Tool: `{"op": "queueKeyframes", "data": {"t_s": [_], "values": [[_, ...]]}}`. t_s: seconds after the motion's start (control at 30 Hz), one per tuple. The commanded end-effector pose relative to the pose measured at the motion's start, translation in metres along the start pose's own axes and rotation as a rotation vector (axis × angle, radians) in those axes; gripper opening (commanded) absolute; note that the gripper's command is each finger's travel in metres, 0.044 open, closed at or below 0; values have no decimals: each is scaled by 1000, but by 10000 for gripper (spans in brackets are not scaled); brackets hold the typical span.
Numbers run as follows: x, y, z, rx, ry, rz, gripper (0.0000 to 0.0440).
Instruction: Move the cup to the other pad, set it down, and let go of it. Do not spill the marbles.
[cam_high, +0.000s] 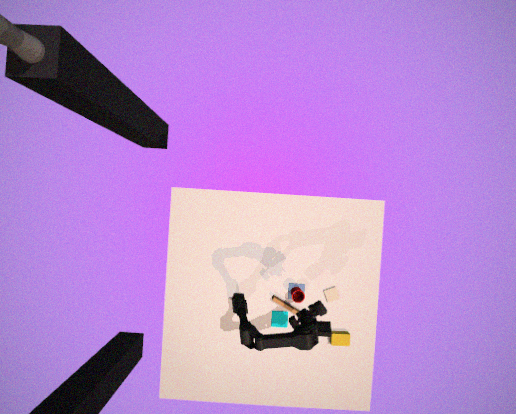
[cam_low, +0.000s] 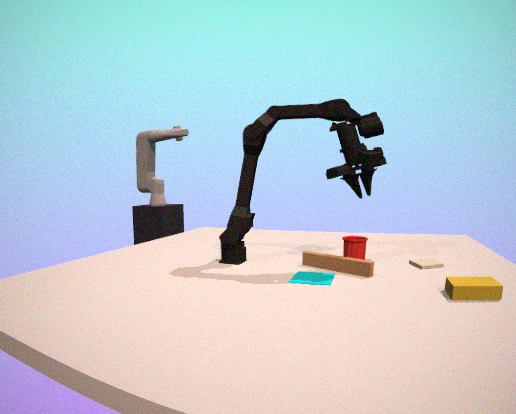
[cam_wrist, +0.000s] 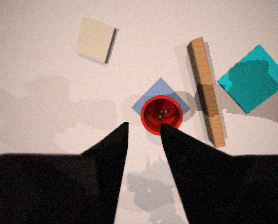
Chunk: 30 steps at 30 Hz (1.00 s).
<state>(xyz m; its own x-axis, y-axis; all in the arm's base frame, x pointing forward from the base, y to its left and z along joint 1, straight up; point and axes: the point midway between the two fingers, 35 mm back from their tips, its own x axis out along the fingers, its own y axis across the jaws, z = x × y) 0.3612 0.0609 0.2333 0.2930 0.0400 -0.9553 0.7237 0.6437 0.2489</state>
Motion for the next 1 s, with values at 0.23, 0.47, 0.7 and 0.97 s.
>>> {"op": "queueKeyframes", "data": {"t_s": [0.23,0.47,0.7,0.97], "values": [[24,-19,-7,23,67,-157,150],[40,-31,-12,36,102,-251,158],[59,-40,-16,51,119,-320,164],[83,-50,-21,62,131,-381,176]]}}
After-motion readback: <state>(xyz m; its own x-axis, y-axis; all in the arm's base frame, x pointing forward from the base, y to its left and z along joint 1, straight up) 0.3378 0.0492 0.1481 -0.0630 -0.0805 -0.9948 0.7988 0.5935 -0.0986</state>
